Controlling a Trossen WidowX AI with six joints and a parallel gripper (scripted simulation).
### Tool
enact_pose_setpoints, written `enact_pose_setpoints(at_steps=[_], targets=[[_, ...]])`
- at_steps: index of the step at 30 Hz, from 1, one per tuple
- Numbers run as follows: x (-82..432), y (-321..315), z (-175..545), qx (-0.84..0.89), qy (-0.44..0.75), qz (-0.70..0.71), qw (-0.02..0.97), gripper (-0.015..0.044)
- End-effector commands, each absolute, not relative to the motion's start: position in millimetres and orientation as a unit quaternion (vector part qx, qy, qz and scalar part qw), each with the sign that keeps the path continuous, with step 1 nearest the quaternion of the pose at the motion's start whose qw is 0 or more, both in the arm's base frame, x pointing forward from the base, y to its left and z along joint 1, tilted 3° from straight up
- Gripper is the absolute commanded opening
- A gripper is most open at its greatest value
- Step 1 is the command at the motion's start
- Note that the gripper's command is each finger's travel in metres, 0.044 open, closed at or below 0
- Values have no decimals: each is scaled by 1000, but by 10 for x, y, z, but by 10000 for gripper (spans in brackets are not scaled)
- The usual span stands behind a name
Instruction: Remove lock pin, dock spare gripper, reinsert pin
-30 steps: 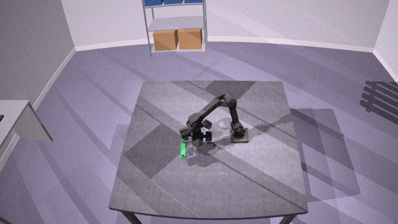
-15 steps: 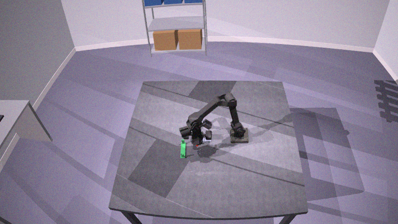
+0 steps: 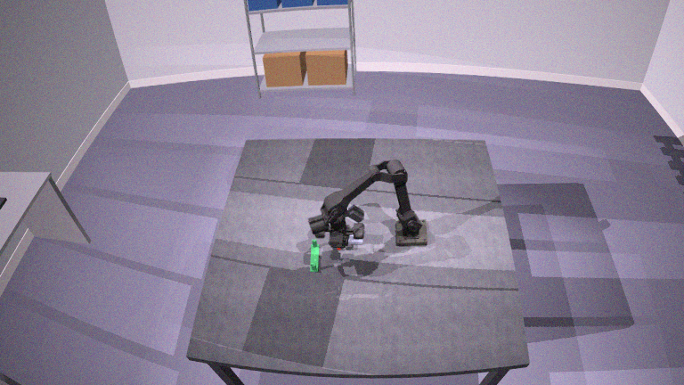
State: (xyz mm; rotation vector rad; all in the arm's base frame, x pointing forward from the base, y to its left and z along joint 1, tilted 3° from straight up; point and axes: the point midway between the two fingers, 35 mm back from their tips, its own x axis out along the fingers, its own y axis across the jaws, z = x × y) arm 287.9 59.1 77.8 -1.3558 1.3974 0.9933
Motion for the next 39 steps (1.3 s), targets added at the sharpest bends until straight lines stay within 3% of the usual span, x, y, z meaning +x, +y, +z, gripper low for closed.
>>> enact_pose_setpoints(at_steps=[1,28,35,39], targets=[[2876,558,777,-553,568,403,458,0],[2868,451,777,-552,568,404,458,0],[2869,467,779,-550,568,405,459,184],[2869,467,779,-550,568,405,459,200]])
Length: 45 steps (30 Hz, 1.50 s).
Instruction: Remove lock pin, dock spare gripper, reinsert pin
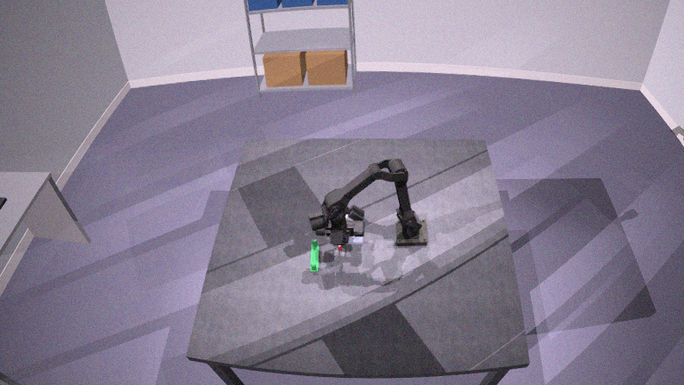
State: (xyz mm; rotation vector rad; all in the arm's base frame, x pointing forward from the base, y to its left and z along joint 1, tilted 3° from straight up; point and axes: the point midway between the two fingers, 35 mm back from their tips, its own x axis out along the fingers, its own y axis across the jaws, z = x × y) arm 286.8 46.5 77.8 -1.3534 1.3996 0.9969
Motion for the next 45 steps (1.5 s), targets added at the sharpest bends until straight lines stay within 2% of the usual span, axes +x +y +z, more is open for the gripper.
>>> enact_pose_setpoints(at_steps=[1,45], targets=[[2869,467,779,-550,568,405,459,200],[2726,942,1328,-550,584,414,430,200]])
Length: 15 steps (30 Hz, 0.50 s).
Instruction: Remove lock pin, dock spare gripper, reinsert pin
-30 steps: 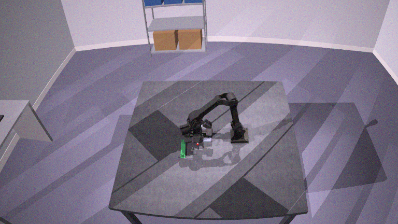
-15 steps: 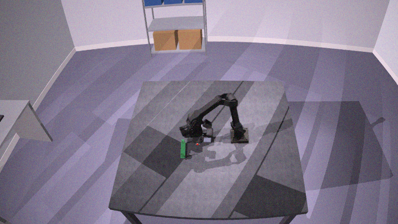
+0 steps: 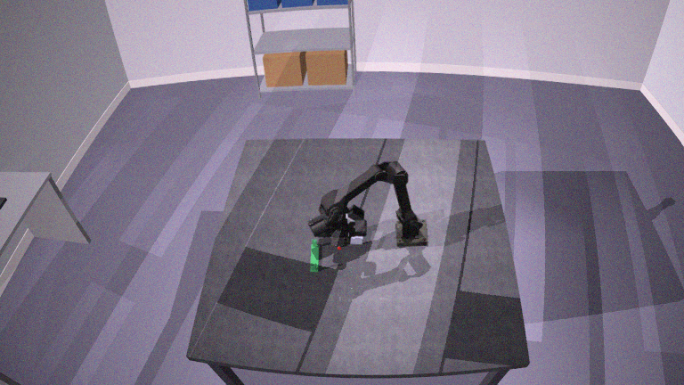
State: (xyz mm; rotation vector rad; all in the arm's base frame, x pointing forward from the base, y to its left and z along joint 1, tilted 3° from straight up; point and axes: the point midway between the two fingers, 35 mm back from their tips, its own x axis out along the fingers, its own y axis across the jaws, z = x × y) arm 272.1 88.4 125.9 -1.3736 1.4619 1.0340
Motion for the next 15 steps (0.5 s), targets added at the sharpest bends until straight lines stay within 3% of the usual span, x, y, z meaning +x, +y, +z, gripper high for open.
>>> enact_pose_setpoints(at_steps=[1,15], targets=[[2723,952,1341,-550,585,414,429,200],[2694,1079,1494,-551,589,416,420,200]])
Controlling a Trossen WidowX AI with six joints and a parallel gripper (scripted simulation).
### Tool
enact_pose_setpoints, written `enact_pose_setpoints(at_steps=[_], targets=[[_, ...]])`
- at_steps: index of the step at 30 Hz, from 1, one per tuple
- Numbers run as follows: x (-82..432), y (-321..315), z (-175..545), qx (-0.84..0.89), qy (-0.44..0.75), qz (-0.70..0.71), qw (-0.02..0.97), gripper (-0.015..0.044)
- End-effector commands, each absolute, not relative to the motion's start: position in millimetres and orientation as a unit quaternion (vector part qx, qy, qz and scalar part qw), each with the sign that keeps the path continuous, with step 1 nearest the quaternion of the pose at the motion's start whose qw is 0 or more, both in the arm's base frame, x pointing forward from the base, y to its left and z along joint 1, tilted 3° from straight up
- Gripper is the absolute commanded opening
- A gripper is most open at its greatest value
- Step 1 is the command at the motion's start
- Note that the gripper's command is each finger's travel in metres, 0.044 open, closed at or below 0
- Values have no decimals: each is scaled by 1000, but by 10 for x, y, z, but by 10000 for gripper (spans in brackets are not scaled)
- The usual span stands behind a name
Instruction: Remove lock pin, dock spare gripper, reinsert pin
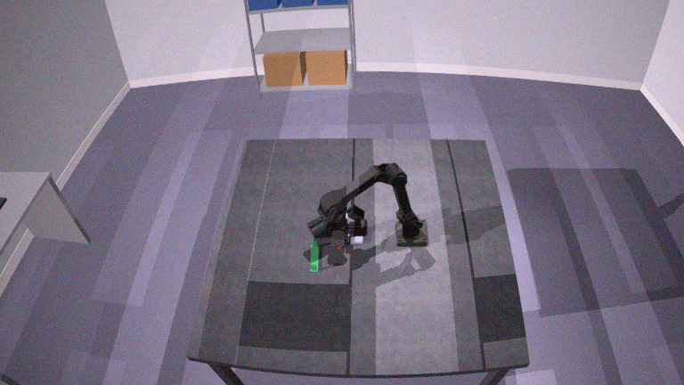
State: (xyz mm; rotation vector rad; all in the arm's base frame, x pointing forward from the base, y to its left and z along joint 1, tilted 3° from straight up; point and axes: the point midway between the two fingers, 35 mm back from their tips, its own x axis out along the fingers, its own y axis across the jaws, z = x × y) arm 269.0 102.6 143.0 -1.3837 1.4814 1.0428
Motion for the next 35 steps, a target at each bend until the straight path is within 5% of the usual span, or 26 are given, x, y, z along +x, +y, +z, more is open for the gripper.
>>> enact_pose_setpoints(at_steps=[1,3,12,35], targets=[[2692,1089,1505,-551,590,416,419,200],[2688,1107,1528,-551,590,416,418,200],[2684,1054,1464,-552,591,416,416,436],[2684,1054,1464,-552,591,416,416,440]])
